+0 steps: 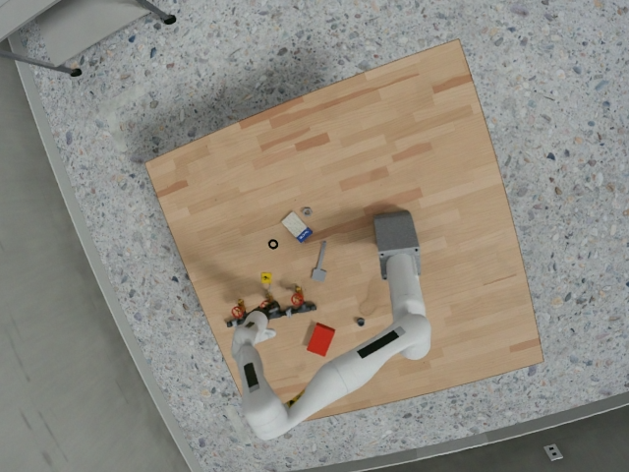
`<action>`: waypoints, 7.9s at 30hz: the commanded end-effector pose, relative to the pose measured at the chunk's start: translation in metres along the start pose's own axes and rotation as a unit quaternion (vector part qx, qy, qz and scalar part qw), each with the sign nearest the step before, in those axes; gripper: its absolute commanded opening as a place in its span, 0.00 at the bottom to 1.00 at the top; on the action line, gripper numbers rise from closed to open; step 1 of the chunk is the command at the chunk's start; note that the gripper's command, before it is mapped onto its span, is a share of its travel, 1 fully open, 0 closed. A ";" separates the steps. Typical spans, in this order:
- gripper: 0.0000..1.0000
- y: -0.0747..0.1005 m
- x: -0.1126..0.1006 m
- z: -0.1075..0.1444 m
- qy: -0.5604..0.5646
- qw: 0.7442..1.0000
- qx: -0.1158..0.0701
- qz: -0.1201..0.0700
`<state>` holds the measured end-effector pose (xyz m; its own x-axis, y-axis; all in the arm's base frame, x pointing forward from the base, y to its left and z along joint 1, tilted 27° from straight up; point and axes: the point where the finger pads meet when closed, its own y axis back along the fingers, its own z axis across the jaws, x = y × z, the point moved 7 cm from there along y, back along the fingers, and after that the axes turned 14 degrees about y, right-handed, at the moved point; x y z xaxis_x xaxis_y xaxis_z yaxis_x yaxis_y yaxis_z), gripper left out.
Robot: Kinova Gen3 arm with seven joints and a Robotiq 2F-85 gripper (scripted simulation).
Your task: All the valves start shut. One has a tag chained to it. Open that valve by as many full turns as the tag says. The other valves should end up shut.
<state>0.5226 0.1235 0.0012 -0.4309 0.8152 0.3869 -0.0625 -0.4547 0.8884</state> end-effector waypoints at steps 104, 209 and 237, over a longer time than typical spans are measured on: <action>0.52 0.001 0.000 0.001 0.978 0.210 0.000 -0.001; 1.00 0.001 0.000 0.001 0.772 0.635 0.000 -0.001; 1.00 0.001 0.000 0.001 0.221 0.975 -0.001 -0.001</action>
<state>0.5225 0.1230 0.0011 -0.8379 0.5072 0.2017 -0.0664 -0.4615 0.8846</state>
